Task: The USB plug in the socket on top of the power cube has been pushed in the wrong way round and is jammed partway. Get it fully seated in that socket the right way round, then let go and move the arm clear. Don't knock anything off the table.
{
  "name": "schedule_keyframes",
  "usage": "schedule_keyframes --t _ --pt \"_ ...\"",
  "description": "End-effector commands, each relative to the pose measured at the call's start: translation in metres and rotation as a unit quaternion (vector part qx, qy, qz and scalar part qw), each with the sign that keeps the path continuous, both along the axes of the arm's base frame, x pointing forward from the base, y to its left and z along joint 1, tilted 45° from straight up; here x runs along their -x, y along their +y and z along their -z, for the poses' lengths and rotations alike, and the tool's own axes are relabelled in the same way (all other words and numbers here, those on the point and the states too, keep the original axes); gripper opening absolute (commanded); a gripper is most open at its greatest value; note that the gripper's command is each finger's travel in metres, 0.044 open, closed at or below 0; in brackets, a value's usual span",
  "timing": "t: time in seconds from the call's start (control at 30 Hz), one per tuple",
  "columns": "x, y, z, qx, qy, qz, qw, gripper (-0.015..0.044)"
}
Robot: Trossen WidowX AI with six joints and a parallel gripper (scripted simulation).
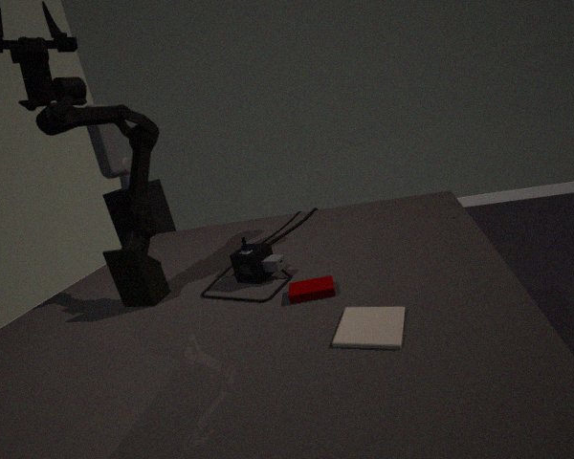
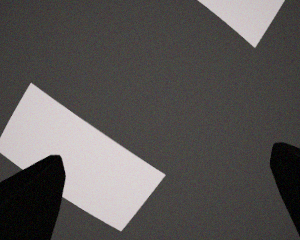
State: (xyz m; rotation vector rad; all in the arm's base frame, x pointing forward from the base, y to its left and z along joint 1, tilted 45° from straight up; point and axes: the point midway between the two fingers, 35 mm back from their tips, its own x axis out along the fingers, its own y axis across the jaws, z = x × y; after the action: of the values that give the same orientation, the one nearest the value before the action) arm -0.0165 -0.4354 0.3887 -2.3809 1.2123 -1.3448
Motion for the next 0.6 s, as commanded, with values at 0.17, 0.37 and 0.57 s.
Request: schedule_keyframes --t 0.17,0.37,0.57 --pt "-0.082 -0.034 0.048 -0.218 -0.156 -0.207 0.941 0.044" --pt "-0.158 -0.038 0.096 -0.401 -0.276 -0.322 0.812 0.044" --pt "-0.226 -0.019 0.141 -0.553 -0.37 -0.367 0.65 0.044"
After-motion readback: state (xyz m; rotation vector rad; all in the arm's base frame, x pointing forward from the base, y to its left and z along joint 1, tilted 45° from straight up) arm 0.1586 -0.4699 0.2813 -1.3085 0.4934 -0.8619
